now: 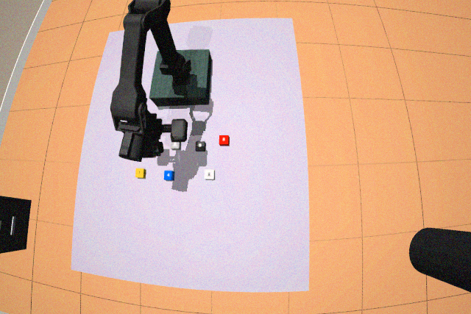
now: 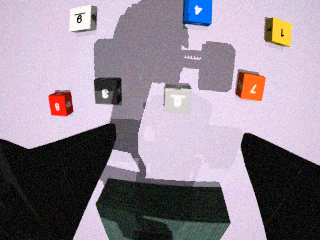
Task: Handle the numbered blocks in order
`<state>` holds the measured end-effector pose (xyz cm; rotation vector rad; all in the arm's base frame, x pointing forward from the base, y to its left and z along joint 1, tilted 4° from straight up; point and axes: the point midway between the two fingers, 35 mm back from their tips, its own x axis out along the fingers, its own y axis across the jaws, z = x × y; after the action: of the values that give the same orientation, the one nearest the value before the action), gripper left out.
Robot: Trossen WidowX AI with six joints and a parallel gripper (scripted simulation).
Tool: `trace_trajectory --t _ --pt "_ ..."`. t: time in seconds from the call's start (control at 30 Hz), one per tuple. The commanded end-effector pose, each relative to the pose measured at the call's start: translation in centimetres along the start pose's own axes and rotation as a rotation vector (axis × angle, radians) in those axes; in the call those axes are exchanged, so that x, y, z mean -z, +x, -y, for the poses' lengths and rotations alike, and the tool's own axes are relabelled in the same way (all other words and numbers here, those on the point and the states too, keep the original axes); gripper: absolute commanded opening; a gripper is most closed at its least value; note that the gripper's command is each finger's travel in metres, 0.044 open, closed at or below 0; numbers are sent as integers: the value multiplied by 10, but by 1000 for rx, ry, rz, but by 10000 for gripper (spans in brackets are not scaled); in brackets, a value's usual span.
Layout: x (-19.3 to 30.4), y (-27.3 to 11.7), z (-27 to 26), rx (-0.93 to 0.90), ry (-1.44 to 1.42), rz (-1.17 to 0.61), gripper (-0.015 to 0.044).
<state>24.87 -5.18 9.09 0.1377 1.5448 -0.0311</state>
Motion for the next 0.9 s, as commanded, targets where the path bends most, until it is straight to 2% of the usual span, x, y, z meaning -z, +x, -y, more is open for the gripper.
trace_trajectory --t 0.0,0.3,0.6,0.87 --pt "0 0 -2 -4 5 0 400" --pt "0 0 -3 -4 5 0 400" --pt "7 -1 -92 -13 5 0 400" --pt "8 -1 -94 -13 5 0 400"
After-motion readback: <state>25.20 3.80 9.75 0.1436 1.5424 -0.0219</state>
